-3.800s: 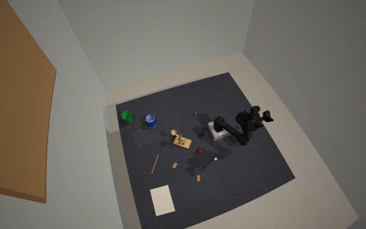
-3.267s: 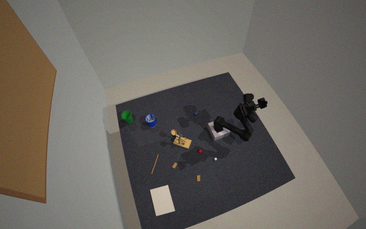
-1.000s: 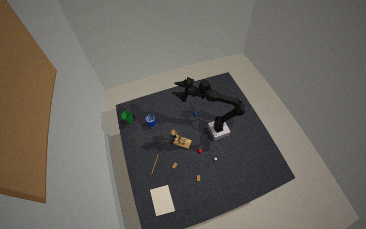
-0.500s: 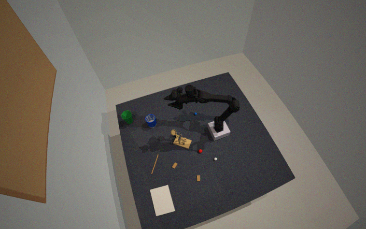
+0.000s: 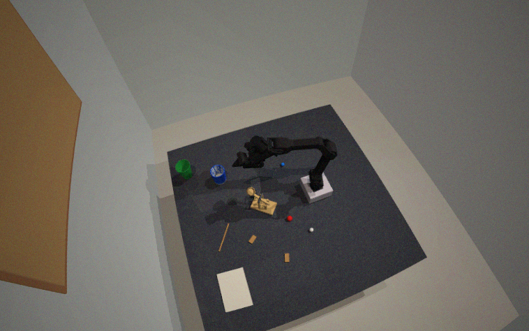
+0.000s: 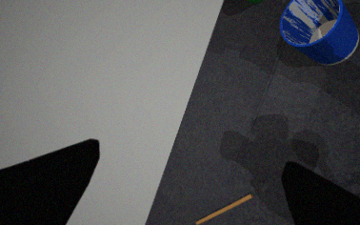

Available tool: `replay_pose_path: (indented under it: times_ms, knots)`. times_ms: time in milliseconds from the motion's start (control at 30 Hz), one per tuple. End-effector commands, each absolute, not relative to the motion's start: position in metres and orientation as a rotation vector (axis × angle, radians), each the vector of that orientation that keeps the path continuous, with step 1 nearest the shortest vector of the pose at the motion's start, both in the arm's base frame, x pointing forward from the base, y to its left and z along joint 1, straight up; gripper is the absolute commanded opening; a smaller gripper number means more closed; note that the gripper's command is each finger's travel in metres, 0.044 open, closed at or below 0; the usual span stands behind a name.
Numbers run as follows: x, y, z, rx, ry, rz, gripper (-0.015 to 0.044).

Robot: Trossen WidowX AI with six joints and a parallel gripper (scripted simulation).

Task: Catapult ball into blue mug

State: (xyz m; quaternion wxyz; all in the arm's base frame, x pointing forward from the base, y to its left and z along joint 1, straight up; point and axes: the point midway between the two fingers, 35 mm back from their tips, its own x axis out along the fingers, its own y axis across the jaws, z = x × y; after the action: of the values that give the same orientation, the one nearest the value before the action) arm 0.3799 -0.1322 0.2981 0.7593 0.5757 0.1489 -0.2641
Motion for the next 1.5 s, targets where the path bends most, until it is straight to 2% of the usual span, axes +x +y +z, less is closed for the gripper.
replay_pose_path:
  times_ms: [0, 733, 1067, 1200, 1467]
  knots:
    - [0.385, -0.126, 0.276, 1.202, 0.433, -0.605, 0.044]
    - [0.37, -0.071, 0.156, 0.813, 1.13, -0.643, 0.044]
    - [0.346, -0.048, 0.118, 0.609, 1.437, -0.594, 0.044]
    - [0.344, -0.046, 0.116, 0.595, 1.458, -0.589, 0.044]
    - [0.344, -0.046, 0.116, 0.595, 1.458, -0.589, 0.023]
